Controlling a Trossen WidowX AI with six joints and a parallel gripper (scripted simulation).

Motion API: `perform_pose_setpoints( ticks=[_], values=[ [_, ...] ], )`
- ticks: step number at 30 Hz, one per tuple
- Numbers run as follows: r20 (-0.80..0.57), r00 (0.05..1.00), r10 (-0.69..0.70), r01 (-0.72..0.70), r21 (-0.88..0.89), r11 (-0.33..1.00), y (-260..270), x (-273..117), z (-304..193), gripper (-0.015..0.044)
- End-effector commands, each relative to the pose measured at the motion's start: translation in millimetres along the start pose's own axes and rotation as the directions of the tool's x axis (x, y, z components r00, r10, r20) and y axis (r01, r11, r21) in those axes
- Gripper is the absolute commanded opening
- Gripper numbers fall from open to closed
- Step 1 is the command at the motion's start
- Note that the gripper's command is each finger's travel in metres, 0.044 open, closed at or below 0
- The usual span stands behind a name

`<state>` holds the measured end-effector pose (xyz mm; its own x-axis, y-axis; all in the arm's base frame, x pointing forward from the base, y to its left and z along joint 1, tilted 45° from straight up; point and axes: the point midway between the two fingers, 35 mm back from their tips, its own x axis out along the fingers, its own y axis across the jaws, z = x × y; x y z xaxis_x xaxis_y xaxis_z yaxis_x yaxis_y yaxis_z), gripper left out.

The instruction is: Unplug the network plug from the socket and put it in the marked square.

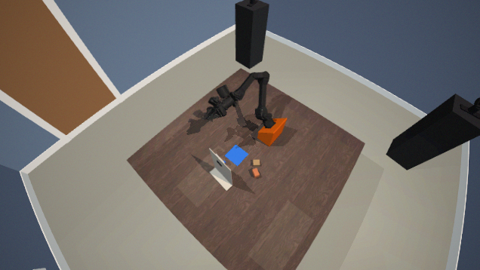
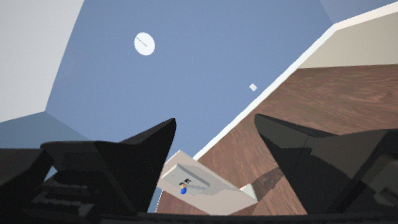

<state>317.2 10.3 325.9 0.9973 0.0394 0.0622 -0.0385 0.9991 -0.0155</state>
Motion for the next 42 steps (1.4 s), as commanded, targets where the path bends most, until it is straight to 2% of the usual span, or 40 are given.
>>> perform_pose_setpoints(
  ticks=[1,9,10,25,42],
  values=[
    [-0.001,1.0,0.0,0.0,0.003,1.0,0,1,-1,0.0374],
    [-0.029,0.999,0.019,-0.015,0.129,0.991,15,20,-44,0.0164],
    [-0.033,0.999,0.021,-0.016,0.146,0.989,17,22,-50,0.0156],
    [-0.093,0.994,0.058,-0.018,0.386,0.922,49,25,-138,0.0156],
    [-0.159,0.982,0.099,0.02,0.614,0.789,74,-15,-214,0.0156]
  ],
)
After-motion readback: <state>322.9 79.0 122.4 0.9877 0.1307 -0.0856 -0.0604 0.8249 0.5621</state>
